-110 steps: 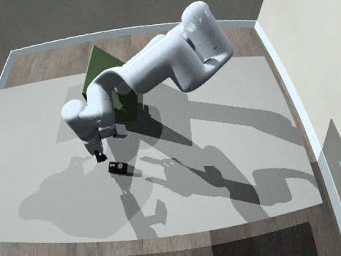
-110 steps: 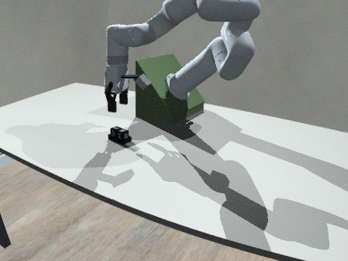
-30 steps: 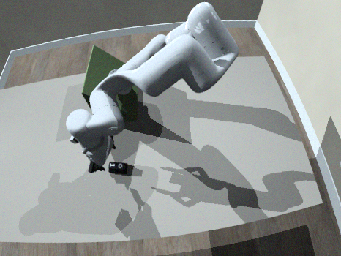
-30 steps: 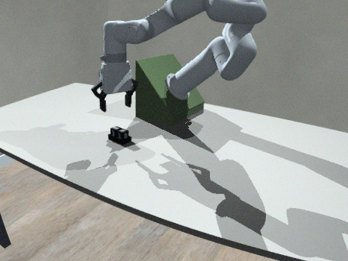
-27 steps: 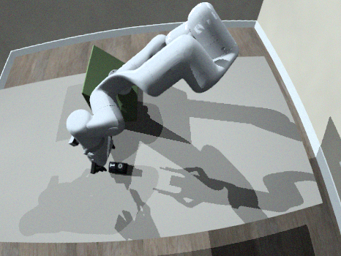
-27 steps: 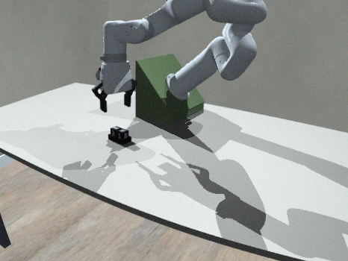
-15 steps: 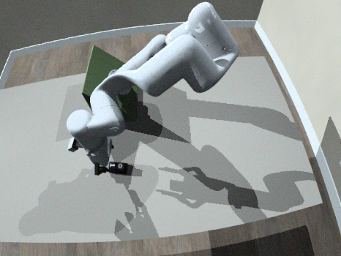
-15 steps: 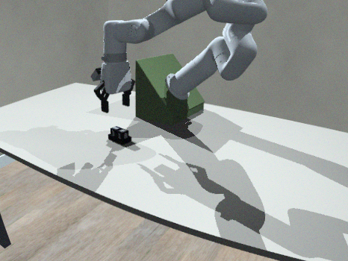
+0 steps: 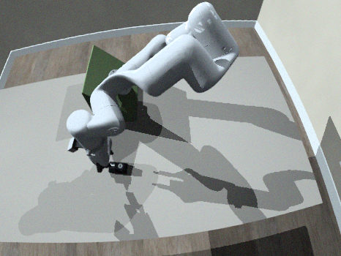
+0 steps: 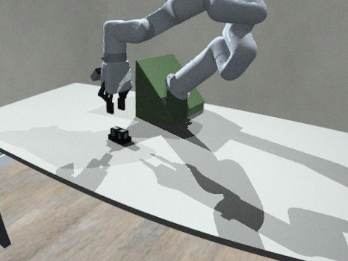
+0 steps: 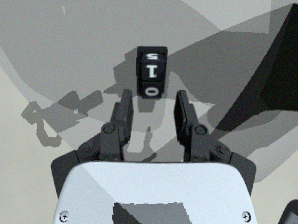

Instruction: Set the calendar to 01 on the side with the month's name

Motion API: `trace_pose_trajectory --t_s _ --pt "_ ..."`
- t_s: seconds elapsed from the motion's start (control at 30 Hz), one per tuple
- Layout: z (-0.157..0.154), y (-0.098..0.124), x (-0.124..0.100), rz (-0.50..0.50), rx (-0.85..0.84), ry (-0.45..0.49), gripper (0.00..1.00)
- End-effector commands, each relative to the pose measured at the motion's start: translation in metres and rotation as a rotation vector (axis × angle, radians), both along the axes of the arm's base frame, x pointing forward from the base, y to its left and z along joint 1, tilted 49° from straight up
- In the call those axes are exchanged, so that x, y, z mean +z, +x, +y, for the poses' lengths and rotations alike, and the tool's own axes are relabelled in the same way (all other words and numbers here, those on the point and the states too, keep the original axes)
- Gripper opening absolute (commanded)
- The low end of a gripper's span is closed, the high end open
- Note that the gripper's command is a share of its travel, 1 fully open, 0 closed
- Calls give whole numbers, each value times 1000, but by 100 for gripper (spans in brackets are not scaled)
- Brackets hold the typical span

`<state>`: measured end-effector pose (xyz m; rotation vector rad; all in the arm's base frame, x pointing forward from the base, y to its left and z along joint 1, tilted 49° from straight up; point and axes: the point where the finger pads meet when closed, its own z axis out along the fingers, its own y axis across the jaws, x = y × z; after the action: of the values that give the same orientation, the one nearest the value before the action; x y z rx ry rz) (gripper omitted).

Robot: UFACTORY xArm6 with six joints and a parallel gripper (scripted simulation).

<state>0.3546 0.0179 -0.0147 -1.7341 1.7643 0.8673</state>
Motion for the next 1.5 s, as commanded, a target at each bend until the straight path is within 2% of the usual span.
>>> trace_pose_trajectory --t_s 0.0,1.47 --pt "-1 1 1 -3 -1 -1 47" --pt "6 1 -6 -4 0 2 47"
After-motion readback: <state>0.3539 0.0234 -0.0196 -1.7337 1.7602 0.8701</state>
